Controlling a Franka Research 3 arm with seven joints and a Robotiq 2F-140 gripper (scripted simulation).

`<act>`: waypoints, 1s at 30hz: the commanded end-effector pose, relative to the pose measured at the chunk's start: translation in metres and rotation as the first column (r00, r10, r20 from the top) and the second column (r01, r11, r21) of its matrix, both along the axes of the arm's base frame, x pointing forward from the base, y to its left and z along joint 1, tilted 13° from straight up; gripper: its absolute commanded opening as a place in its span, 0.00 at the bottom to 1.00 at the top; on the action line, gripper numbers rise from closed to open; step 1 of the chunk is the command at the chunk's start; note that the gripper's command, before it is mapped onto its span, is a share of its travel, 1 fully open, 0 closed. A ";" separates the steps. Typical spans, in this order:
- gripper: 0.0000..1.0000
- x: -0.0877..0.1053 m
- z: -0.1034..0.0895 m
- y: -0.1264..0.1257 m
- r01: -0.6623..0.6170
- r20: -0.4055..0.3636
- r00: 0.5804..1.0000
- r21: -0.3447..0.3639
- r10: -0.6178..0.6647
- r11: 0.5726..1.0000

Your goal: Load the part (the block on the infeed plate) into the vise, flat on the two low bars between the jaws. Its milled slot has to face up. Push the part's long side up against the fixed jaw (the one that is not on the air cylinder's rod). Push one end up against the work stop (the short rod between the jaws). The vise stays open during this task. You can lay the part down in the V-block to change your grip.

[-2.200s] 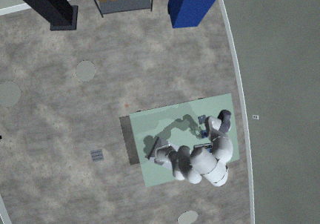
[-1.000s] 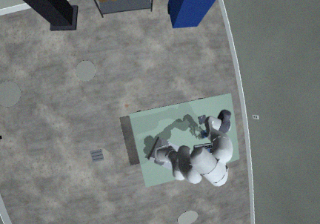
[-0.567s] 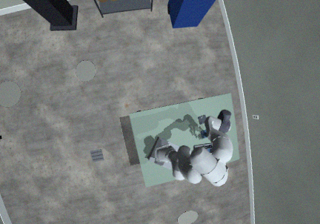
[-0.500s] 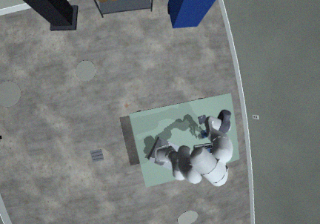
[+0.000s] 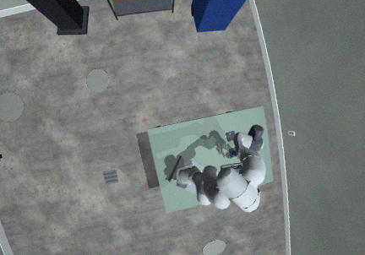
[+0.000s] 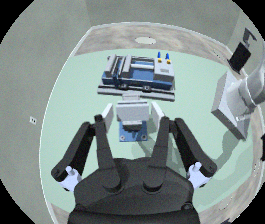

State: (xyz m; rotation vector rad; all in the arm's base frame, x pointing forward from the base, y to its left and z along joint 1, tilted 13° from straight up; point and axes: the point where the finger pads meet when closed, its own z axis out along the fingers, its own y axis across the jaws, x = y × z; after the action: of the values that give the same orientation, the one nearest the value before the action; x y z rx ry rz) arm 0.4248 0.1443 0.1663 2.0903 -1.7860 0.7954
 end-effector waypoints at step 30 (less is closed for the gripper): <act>0.51 0.000 -0.004 0.001 0.002 0.004 1.000 0.006 -0.002 1.000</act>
State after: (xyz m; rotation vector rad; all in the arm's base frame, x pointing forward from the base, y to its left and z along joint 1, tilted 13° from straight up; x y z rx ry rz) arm 0.4241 0.1450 0.1635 2.0933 -1.7844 0.7951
